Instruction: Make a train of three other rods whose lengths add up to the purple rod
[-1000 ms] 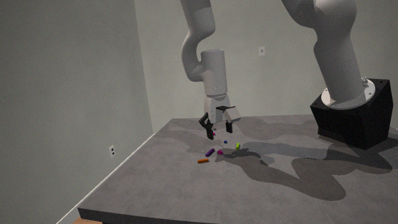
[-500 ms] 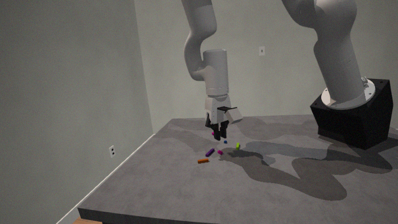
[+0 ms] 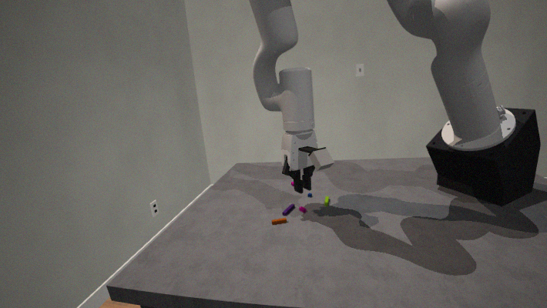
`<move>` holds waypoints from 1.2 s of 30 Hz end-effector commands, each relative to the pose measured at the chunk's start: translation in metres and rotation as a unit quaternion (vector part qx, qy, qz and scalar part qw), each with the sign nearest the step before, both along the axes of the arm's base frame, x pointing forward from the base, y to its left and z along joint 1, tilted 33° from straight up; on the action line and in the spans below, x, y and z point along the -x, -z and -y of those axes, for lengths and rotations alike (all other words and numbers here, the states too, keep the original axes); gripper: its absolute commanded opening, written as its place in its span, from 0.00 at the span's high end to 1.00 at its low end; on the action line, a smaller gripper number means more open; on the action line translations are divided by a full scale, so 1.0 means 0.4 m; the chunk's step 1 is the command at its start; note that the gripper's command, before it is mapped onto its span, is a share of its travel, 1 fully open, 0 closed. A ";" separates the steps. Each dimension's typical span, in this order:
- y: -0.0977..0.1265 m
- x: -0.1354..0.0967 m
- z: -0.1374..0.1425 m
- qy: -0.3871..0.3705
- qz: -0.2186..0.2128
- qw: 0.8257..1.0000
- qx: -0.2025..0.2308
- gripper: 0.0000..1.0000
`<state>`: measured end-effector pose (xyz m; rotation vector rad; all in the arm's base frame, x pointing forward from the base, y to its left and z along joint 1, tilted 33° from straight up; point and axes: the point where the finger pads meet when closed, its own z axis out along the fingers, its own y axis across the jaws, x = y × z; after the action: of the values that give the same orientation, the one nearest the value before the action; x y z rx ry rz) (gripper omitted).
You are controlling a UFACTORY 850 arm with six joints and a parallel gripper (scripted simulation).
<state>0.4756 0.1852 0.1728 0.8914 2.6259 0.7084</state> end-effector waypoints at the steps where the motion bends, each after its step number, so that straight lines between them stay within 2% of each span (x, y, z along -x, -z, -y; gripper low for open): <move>1: -0.001 -0.001 0.000 0.000 0.001 1.000 0.000 0.76; 19: 0.003 -0.003 -0.002 0.000 0.001 1.000 0.000 0.76; 36: 0.037 -0.019 -0.016 0.000 0.001 1.000 0.000 0.76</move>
<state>0.4815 0.1907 0.1596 0.8916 2.6263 0.7085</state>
